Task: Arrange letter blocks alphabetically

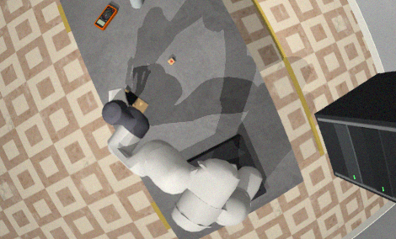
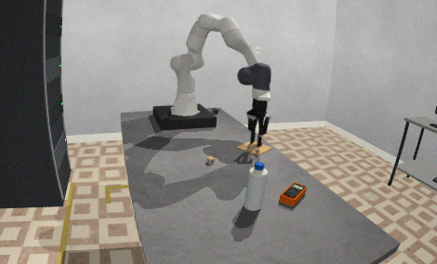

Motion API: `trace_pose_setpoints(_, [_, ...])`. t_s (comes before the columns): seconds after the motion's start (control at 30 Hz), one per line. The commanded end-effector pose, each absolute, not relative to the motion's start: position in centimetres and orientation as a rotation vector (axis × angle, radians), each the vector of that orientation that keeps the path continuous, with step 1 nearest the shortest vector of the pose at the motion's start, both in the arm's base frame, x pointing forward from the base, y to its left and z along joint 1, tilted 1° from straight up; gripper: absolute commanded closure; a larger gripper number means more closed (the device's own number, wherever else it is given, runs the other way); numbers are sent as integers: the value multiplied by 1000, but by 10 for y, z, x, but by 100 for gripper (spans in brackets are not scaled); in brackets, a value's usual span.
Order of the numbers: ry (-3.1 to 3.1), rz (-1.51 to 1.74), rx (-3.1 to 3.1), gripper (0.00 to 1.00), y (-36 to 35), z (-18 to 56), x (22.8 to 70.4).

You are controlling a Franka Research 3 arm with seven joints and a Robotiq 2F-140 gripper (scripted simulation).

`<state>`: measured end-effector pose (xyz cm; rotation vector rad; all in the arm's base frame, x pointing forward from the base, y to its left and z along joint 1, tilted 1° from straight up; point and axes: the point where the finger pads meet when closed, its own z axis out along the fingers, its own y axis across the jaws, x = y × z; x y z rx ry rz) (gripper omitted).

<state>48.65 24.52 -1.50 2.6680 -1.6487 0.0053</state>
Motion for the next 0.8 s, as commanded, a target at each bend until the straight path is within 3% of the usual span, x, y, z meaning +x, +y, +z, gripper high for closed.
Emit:
trace_pose_setpoints(0.0, [-1640,3,2668,68,245,0,486])
trace_pose_setpoints(0.73, [-1640,3,2668,68,245,62,486])
trace_pose_setpoints(0.77, [-1640,3,2668,0,245,62,486])
